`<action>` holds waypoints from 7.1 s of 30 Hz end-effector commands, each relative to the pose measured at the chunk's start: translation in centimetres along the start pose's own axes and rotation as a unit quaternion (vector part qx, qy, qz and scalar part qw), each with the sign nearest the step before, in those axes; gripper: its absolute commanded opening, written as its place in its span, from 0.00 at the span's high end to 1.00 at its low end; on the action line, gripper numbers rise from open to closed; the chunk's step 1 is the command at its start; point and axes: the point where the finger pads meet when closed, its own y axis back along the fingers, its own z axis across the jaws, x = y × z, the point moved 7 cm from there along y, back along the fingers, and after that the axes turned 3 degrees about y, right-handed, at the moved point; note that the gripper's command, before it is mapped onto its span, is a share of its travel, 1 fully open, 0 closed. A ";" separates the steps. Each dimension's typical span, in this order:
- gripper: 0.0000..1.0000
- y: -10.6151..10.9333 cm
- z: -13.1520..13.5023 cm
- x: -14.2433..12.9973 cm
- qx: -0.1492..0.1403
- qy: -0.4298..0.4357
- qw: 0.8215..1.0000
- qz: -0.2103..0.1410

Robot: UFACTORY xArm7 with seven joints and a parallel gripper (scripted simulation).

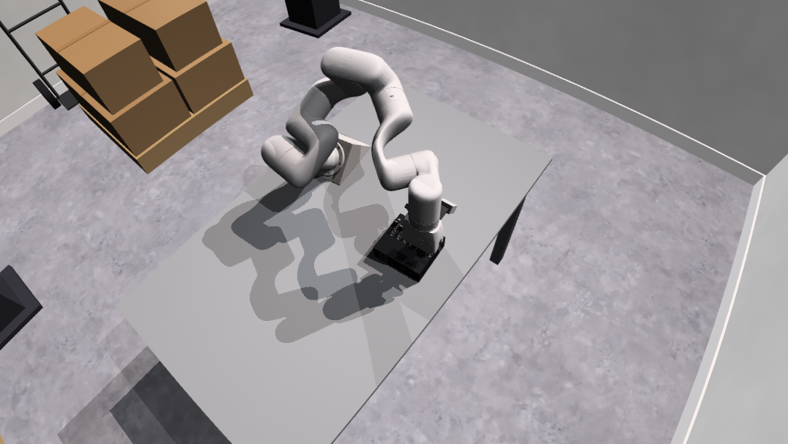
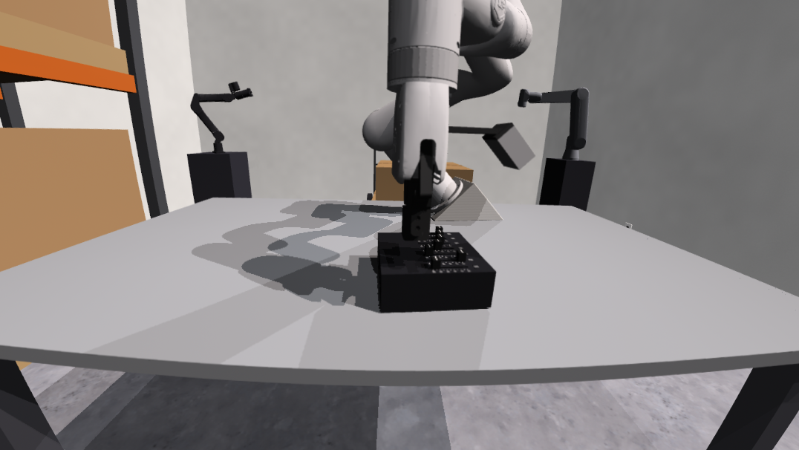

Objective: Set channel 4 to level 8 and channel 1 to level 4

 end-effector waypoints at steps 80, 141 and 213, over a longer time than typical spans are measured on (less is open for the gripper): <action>1.00 -2.2 0.2 0.1 -0.002 0.000 1.000 0.000; 1.00 -2.2 0.3 0.1 -0.002 0.000 1.000 0.000; 1.00 -3.4 0.3 0.1 -0.002 0.000 1.000 0.000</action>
